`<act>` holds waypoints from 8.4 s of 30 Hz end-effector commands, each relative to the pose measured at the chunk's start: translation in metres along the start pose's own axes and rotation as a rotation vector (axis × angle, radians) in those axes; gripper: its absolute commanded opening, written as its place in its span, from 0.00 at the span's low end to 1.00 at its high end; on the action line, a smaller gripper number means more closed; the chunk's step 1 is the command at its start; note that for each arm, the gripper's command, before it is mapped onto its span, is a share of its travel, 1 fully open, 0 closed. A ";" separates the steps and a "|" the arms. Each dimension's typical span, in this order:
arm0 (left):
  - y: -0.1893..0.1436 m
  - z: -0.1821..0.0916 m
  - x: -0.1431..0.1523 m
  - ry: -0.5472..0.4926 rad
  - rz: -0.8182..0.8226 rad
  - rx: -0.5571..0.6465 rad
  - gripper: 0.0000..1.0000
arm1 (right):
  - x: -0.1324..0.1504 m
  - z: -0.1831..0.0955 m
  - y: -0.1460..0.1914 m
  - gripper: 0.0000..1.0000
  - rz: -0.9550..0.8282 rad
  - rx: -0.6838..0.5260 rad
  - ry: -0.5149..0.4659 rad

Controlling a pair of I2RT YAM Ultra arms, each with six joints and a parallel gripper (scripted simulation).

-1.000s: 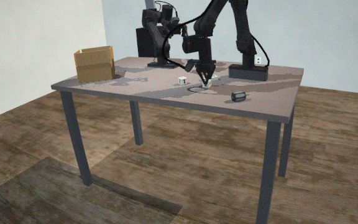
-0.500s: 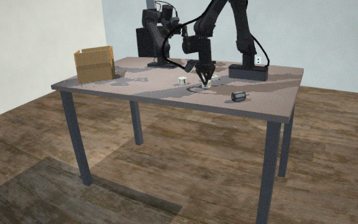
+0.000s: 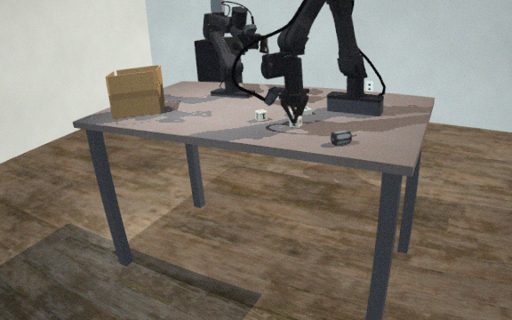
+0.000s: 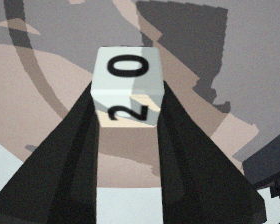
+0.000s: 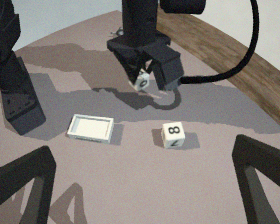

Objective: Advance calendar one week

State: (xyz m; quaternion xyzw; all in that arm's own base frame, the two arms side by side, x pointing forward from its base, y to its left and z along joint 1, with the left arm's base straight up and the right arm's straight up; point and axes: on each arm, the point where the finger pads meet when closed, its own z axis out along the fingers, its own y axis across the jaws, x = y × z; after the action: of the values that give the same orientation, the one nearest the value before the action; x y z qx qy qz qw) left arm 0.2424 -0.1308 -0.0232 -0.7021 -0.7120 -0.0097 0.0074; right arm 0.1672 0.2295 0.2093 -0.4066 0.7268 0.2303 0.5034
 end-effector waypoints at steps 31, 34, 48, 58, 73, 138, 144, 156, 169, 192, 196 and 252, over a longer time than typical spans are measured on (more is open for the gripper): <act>0.003 -0.032 -0.012 -0.034 0.007 -0.062 0.56 | -0.001 -0.003 0.000 1.00 0.001 0.000 -0.009; 0.003 -0.035 -0.011 -0.033 0.006 -0.062 0.67 | -0.001 -0.003 0.000 1.00 0.001 0.000 -0.009; 0.001 -0.062 -0.001 -0.010 0.006 -0.019 1.00 | -0.001 -0.003 0.000 1.00 0.001 0.000 -0.009; -0.011 -0.060 -0.021 -0.070 0.282 -0.027 1.00 | 0.009 -0.019 0.003 1.00 0.000 -0.016 0.048; -0.048 -0.054 -0.063 -0.149 0.833 -0.019 1.00 | 0.003 -0.089 0.004 1.00 -0.011 -0.023 0.018; 0.014 -0.051 0.013 -0.096 -1.118 -0.079 1.00 | -0.072 0.029 -0.007 1.00 0.007 0.011 -0.045; 0.019 -0.051 0.024 -0.074 -1.376 -0.082 1.00 | -0.073 0.041 -0.007 1.00 0.008 0.012 -0.042; 0.033 -0.050 0.042 -0.049 -1.838 -0.097 1.00 | -0.068 0.054 -0.007 1.00 0.008 0.010 -0.017; 0.048 -0.050 0.059 -0.020 -2.291 -0.110 1.00 | -0.067 0.055 -0.007 1.00 0.008 0.010 -0.014; 0.055 -0.052 0.049 -0.075 -2.214 -0.071 0.55 | -0.064 0.054 -0.006 1.00 0.003 0.005 -0.011; 0.042 -0.044 0.030 -0.086 -1.970 -0.026 0.55 | -0.064 0.054 -0.006 1.00 0.003 0.005 -0.011; 0.004 -0.002 -0.004 -0.039 -1.563 0.015 0.43 | -0.064 0.054 -0.006 1.00 0.003 0.005 -0.011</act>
State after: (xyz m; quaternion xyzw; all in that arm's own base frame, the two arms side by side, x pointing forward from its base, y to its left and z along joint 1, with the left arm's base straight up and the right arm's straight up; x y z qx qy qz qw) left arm 0.2435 -0.1309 -0.0250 0.0122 -0.9999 -0.0062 0.0050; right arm 0.2105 0.2872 0.2363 -0.4067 0.7299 0.2277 0.5000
